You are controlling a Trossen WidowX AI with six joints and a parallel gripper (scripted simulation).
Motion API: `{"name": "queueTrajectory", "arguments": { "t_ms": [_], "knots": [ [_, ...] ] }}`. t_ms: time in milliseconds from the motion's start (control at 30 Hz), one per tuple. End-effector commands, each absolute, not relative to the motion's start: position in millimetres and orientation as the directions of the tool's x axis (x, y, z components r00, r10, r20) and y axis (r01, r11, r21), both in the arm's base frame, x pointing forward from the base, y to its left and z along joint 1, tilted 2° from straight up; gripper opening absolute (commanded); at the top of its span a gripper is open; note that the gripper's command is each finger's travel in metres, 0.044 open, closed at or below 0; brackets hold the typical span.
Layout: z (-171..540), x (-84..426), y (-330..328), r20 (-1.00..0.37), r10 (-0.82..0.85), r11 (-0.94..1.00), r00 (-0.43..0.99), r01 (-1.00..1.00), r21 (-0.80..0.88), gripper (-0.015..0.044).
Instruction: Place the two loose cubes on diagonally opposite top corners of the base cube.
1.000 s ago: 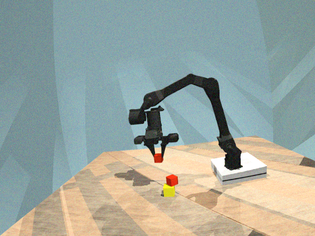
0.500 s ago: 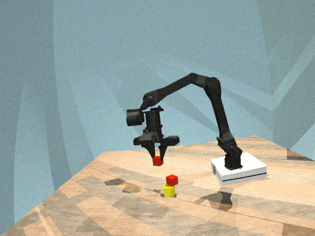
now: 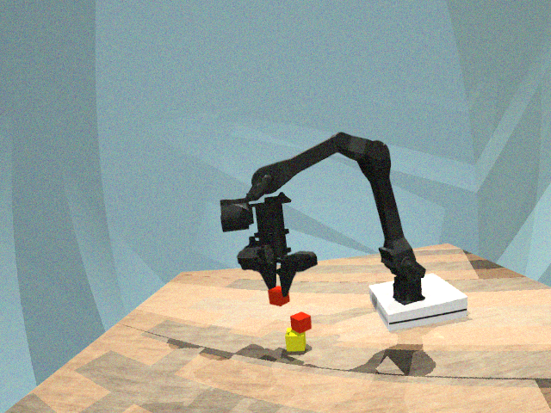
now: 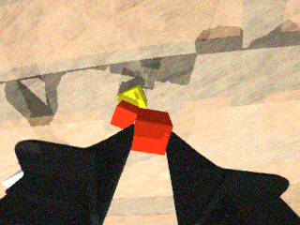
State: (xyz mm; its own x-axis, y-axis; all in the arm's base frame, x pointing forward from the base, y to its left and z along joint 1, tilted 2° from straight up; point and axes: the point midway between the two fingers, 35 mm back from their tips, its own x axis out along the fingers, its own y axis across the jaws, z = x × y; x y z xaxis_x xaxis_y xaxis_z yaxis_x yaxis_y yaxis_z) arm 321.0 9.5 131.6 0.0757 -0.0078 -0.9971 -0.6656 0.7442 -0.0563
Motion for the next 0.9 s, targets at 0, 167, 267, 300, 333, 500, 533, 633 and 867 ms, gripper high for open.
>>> {"name": "queueTrajectory", "arguments": {
  "t_ms": [0,167,267,300,333,500,533,633,867],
  "knots": [
    [129,318,22,-0.997,-0.011,0.79,0.072,-0.61,-0.053,0.0105],
    [129,316,38,-0.997,-0.009,0.84,0.073,-0.54,-0.047,0.0105],
    [128,314,45,-0.997,-0.009,0.861,0.073,-0.506,-0.044,0.0105],
    [128,314,45,-0.997,-0.009,0.863,0.073,-0.504,-0.044,0.0105],
    [128,314,45,-0.997,-0.009,0.863,0.073,-0.504,-0.044,0.0105],
    [121,315,45,-0.997,-0.001,0.871,0.075,-0.49,-0.037,0.0105],
    [117,315,45,-0.997,0.002,0.874,0.075,-0.484,-0.035,0.0105],
    [108,315,44,-0.997,0.012,0.884,0.078,-0.466,-0.026,0.0105],
    [98,314,44,-0.996,0.023,0.895,0.081,-0.446,-0.016,0.0105]
  ]
}}
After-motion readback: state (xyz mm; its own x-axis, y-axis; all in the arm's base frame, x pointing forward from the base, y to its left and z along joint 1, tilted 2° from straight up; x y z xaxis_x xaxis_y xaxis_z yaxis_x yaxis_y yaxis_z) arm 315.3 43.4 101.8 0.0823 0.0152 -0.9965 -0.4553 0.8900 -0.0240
